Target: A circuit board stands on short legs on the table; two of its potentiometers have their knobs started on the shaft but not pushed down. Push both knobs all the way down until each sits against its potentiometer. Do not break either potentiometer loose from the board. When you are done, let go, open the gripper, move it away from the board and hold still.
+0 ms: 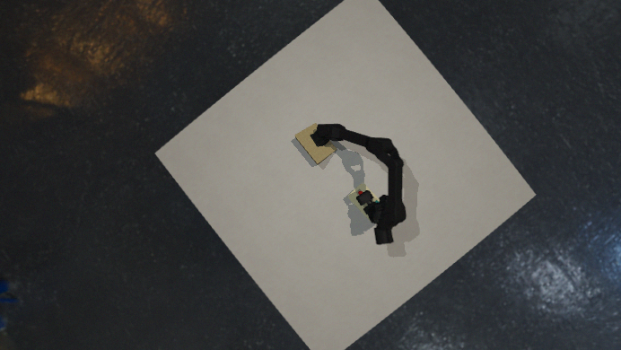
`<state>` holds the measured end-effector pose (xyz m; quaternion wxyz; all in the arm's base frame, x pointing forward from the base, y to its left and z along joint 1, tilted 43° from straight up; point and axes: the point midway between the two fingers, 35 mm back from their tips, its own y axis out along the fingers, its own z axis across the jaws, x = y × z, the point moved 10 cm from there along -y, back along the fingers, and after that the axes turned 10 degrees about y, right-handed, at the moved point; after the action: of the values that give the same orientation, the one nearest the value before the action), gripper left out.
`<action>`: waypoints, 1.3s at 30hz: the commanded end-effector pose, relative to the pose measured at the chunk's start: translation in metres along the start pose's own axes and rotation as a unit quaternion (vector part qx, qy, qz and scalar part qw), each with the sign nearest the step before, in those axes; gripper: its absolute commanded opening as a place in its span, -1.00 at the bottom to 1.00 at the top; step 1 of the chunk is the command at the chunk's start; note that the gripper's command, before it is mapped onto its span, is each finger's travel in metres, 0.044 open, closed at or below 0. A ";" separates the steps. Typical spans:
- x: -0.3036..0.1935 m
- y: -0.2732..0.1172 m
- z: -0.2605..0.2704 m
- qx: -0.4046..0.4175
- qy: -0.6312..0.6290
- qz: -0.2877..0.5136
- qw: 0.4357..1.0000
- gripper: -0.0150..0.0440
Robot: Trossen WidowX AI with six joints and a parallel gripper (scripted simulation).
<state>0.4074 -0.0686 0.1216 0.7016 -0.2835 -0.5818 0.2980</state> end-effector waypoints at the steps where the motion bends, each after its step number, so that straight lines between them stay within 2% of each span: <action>1: 0.002 0.004 0.000 0.000 0.000 -0.001 1.000 -0.49; 39: 0.002 0.017 0.000 0.000 0.000 -0.002 1.000 -0.49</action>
<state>0.4049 -0.0660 0.1156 0.7041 -0.2870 -0.5804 0.2916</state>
